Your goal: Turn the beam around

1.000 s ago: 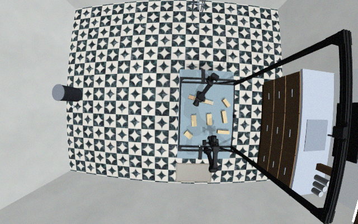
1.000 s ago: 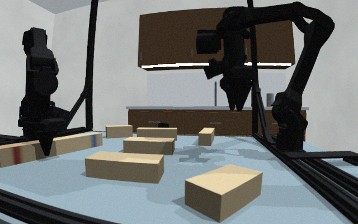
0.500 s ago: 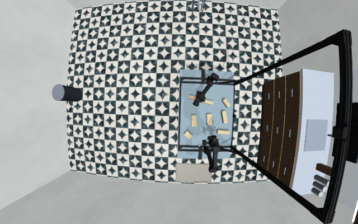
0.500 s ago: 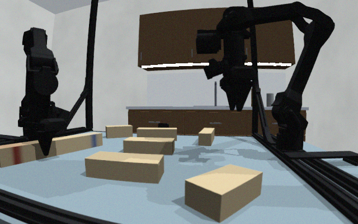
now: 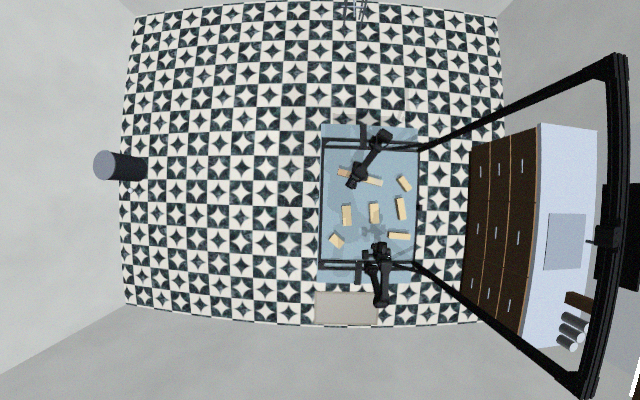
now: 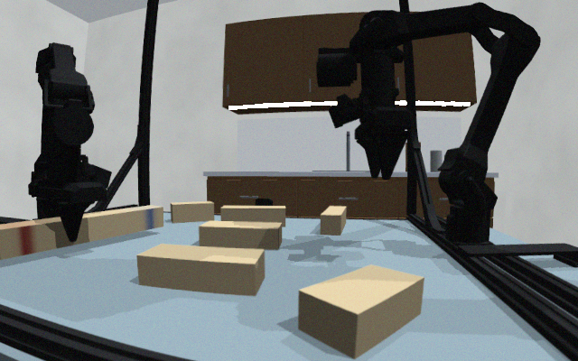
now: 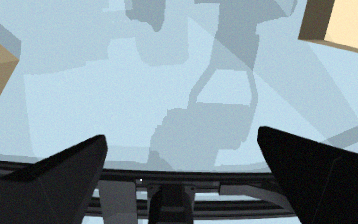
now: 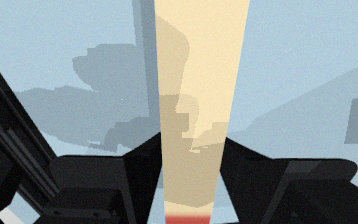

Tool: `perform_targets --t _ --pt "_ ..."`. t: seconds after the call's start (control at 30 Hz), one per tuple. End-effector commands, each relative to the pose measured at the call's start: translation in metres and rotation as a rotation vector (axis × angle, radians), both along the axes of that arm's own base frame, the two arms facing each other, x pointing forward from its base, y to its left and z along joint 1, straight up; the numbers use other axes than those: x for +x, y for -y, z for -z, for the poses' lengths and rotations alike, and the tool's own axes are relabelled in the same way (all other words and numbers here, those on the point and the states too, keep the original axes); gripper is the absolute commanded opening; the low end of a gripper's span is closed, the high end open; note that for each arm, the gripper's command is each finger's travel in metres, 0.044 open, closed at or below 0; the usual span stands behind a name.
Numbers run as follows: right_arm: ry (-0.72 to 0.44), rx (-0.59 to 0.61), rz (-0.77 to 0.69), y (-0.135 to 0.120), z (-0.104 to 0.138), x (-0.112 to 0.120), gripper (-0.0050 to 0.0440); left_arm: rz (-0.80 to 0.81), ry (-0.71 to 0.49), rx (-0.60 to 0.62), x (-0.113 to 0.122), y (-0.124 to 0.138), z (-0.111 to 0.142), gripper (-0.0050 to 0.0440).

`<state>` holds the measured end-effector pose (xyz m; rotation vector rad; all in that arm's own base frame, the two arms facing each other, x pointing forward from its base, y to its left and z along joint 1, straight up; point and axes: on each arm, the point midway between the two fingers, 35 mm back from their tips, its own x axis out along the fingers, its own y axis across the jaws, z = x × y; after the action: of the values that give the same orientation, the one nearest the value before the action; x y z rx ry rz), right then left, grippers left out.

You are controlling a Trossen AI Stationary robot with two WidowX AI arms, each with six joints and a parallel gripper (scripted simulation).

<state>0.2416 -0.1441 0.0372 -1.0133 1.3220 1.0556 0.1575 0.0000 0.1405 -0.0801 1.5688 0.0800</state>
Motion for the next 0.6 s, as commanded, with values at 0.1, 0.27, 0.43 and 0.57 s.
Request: perform_targets --t 0.1,0.27,0.43,0.57 --pt "0.023 -0.014 -0.005 0.001 -0.020 0.002 0.0000 -0.003 -0.001 0.000 0.000 0.000 0.000 0.0440" --pt "0.023 -0.014 -0.005 0.001 -0.026 0.002 0.0000 -0.003 -0.001 0.000 0.000 0.000 0.000 0.0440" --pt "0.023 -0.014 -0.005 0.001 -0.034 0.002 0.0000 -0.003 -0.001 0.000 0.000 0.000 0.000 0.0440" --pt "0.023 -0.014 -0.005 0.002 -0.040 0.003 0.0000 -0.003 -0.001 0.000 0.000 0.000 0.000 0.0440"
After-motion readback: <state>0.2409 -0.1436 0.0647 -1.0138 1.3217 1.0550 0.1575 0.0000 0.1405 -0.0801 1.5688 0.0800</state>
